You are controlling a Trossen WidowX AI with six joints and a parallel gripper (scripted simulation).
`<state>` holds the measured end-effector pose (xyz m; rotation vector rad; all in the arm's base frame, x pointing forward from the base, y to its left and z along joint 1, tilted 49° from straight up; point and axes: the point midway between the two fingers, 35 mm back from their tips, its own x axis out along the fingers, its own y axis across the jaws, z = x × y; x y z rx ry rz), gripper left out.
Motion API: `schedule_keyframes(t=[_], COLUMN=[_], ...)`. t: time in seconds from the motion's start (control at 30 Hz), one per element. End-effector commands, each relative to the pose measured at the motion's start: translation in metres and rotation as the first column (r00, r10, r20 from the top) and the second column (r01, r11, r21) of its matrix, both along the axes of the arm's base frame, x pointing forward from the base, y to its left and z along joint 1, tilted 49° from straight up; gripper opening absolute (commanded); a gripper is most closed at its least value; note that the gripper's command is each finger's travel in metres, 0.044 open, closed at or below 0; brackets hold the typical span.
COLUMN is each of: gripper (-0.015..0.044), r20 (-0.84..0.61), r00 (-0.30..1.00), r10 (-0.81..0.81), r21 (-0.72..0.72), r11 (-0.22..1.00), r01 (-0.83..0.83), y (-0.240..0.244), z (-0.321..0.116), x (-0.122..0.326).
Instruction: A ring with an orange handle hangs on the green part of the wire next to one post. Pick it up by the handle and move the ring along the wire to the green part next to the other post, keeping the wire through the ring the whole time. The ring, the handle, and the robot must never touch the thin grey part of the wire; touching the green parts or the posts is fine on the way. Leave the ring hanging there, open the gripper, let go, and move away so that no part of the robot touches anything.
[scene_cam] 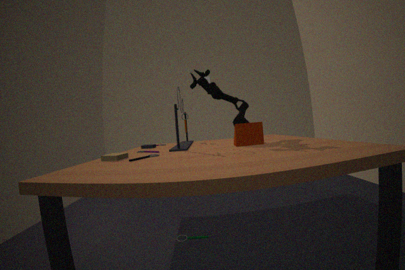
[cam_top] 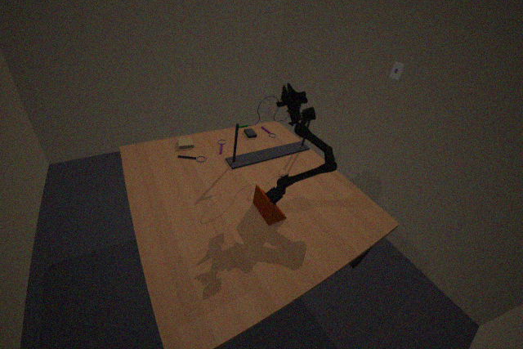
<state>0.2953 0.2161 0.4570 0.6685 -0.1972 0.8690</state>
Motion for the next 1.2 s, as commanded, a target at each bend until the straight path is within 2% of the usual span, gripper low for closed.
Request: schedule_keyframes(t=[0.0, 0.37, 0.6, 0.83, 1.17], gripper=[0.016, 0.016, 0.016, 0.016, 0.016], r20=[0.071, 0.248, 0.282, 0.273, 0.374], r00=[0.987, 0.852, 0.748, 0.667, 0.633], r10=[-0.146, -0.461, -0.6, -0.693, -0.678], r21=[-0.088, -0.279, -0.345, -0.377, -0.508], r11=[0.984, 0.809, 0.664, 0.56, 0.421], r01=[0.152, 0.518, 0.663, 0.737, 0.752], y=[-0.035, -0.139, -0.204, -0.26, -0.307], z=[0.007, 0.02, 0.026, 0.028, 0.022], x=[0.027, 0.072, 0.082, 0.081, 0.092])
